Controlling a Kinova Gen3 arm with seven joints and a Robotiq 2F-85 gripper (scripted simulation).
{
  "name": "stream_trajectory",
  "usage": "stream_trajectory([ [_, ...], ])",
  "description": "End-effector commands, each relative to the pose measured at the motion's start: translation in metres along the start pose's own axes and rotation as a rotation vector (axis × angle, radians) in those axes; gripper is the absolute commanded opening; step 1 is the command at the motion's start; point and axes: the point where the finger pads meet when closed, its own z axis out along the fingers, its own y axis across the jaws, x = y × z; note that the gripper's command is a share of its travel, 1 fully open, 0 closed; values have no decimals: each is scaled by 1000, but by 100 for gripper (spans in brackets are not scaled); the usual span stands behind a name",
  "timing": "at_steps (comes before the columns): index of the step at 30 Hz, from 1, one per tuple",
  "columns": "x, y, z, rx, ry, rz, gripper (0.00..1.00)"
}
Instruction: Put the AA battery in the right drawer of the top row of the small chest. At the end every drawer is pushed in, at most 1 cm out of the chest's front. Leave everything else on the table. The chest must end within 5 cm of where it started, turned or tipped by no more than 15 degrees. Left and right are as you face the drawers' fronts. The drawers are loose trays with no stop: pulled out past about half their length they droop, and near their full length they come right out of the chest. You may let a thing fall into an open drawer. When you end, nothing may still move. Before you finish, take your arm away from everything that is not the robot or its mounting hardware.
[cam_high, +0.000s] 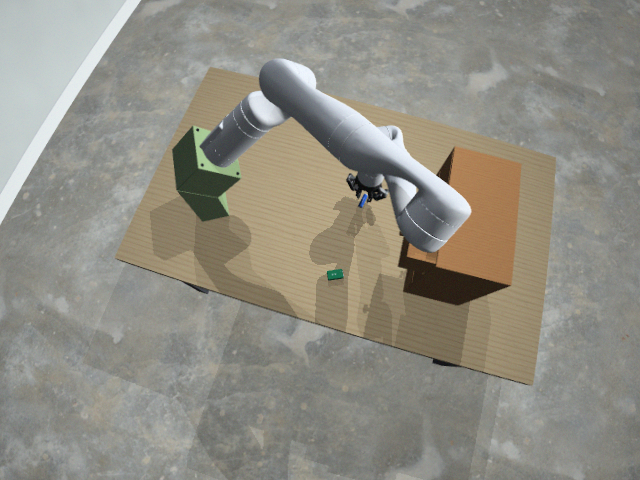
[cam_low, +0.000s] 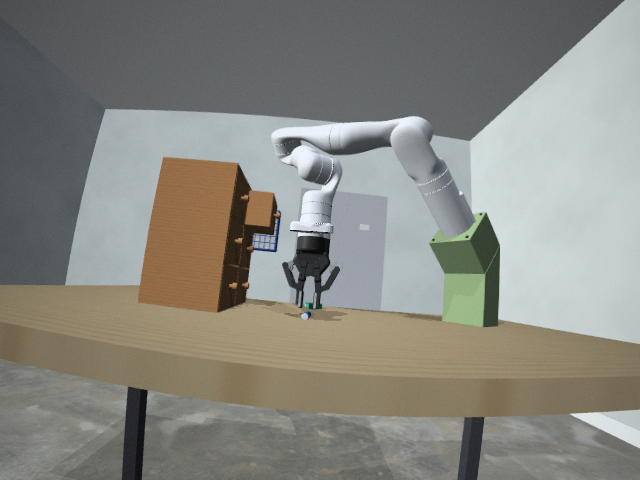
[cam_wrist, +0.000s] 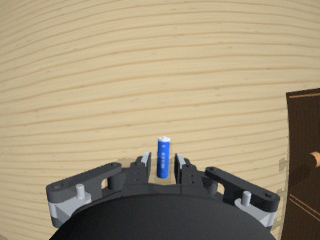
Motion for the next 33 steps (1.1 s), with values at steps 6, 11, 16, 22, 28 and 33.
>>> stream_trajectory([
  [6,0,0,0,-1,1,-5,29],
  [11,0,2,3,-5,0,-2,29],
  [16,0,2,13,-5,0,-2,29],
  [22,0,2,21,-5,0,-2,29],
  [28,0,0,21,-2,1,-4,29],
  [33,0,0,21,-2,1,-4,29],
])
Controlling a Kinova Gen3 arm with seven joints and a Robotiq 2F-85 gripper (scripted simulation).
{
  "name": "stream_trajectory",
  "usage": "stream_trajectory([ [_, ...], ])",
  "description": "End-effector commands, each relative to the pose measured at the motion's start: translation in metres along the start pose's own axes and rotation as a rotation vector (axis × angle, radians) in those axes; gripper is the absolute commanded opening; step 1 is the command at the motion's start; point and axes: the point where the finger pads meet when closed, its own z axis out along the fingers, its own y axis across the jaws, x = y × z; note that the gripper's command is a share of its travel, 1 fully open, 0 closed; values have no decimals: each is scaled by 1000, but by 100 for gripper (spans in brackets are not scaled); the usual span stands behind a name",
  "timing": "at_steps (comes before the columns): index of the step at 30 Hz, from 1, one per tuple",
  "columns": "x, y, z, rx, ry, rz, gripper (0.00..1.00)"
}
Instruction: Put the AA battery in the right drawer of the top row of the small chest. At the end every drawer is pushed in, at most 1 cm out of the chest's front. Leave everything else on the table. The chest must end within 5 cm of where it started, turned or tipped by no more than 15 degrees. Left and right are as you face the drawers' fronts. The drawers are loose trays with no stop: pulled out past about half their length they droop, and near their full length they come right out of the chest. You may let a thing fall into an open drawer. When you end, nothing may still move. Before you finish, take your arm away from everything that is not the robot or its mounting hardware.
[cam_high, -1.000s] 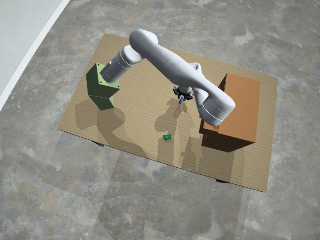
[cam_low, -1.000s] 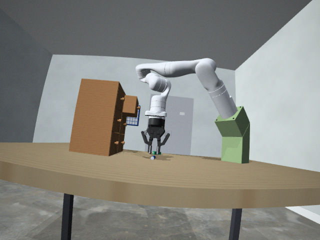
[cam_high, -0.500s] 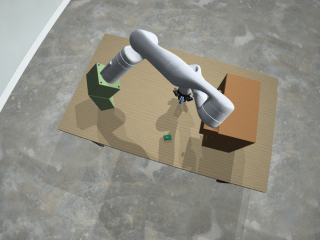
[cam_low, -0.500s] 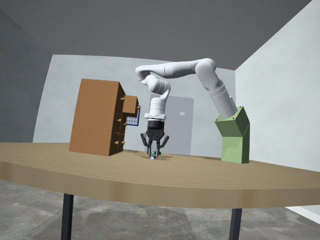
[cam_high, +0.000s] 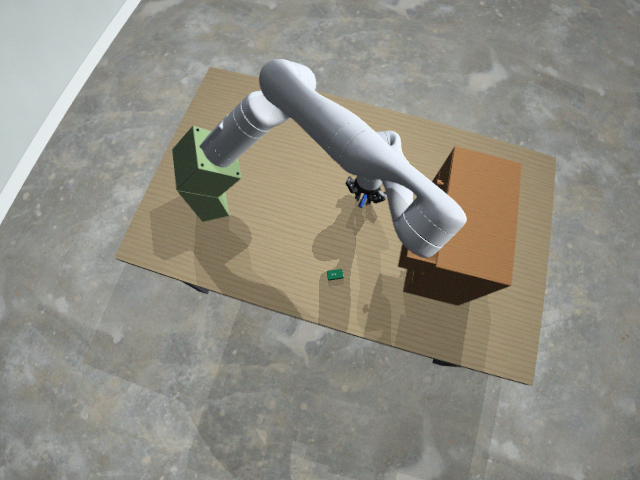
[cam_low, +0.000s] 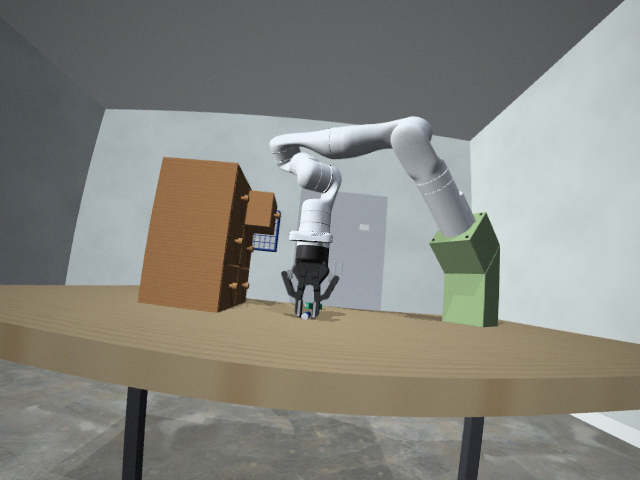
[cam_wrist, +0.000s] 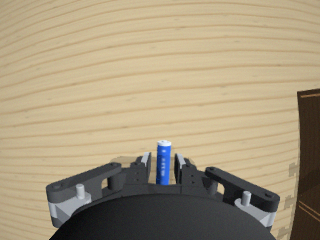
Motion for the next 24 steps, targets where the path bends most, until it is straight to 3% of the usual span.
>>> stream_trajectory([
  [1,-1,1,1,-3,-2,-3,29],
  [13,-1,1,1,-3,-2,-3,29],
  [14,-1,1,1,-3,-2,-3,9],
  [24,-1,1,1,-4,-2,-3,9],
])
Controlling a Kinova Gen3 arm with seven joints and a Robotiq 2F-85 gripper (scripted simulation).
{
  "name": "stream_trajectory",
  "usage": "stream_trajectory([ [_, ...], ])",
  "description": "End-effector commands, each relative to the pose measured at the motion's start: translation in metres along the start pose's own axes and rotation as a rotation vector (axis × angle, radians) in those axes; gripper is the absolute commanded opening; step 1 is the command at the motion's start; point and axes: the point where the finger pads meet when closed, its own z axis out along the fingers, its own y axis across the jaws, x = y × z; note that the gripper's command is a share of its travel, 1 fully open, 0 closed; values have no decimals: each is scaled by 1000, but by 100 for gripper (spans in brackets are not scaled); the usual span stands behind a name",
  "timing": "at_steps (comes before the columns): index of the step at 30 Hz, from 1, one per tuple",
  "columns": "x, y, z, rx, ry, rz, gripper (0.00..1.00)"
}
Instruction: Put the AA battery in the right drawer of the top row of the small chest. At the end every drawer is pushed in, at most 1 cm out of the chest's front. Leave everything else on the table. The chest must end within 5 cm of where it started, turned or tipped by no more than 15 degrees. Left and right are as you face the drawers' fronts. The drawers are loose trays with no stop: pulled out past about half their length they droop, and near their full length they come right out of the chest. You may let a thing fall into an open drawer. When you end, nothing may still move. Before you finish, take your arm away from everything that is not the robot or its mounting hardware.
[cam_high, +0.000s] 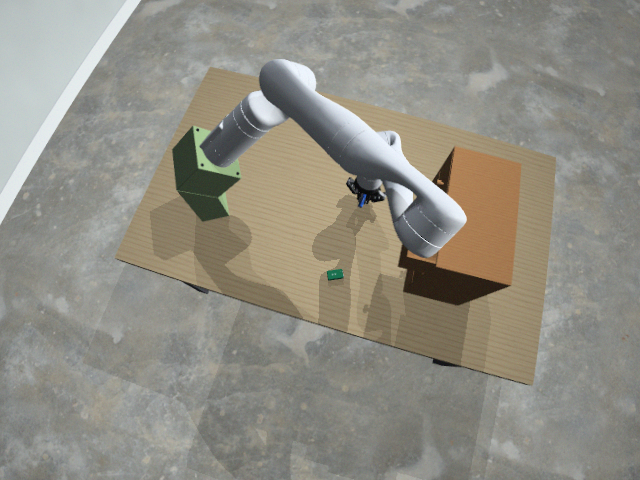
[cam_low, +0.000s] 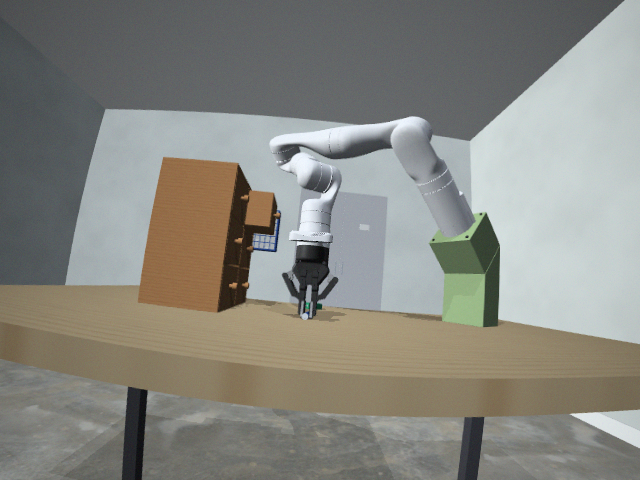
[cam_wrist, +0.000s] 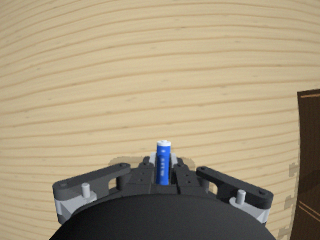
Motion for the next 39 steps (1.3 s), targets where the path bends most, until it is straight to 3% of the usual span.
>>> stream_trajectory([
  [1,-1,1,1,-4,-3,-2,9],
  [11,-1,1,0,-4,-3,-3,9],
  [18,-1,-1,-10,-1,-2,-4,9],
  [31,-3,-1,-80,-3,-7,0,9],
  [39,-3,0,-97,-3,-11,9,9],
])
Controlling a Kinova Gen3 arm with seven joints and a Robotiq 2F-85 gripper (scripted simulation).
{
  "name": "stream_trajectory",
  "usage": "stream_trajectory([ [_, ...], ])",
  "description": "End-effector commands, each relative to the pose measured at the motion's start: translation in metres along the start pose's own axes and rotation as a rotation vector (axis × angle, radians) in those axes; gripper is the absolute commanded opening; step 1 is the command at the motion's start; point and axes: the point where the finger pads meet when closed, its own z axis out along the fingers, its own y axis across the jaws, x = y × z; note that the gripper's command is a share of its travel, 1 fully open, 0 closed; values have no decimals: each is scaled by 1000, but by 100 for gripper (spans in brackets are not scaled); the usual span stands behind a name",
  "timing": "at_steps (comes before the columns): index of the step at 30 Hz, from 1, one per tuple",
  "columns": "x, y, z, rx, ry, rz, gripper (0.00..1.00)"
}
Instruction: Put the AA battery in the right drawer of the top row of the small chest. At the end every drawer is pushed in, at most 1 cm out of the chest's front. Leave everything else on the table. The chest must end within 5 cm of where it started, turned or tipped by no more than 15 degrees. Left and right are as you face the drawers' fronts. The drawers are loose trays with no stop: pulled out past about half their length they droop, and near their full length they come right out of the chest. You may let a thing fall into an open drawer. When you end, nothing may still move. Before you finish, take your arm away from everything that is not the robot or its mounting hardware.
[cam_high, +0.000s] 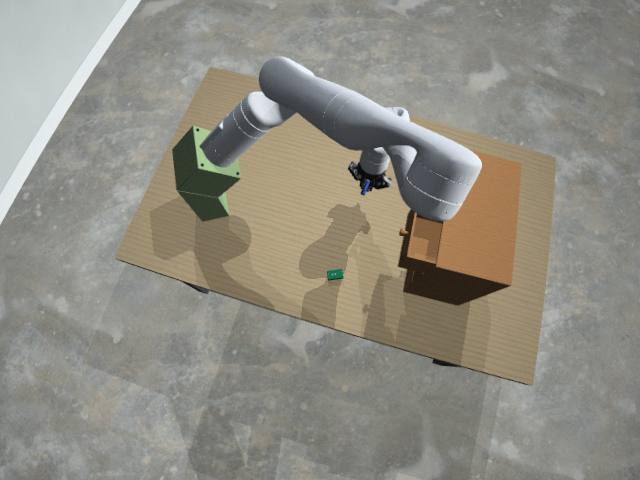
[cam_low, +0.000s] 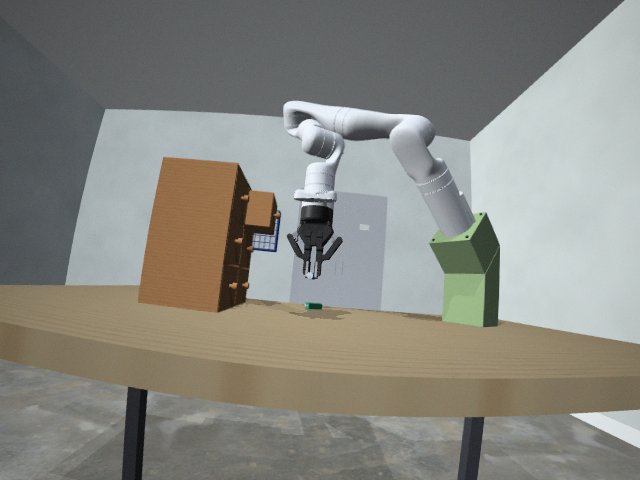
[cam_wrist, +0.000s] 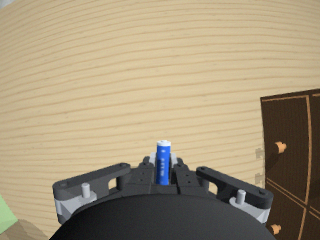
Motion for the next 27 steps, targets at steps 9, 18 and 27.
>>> stream_trajectory([
  [9,-5,4,-10,-8,-15,2,9],
  [18,-20,11,-8,-9,-22,147,9],
  [27,-81,25,-7,-11,-32,695,9],
])
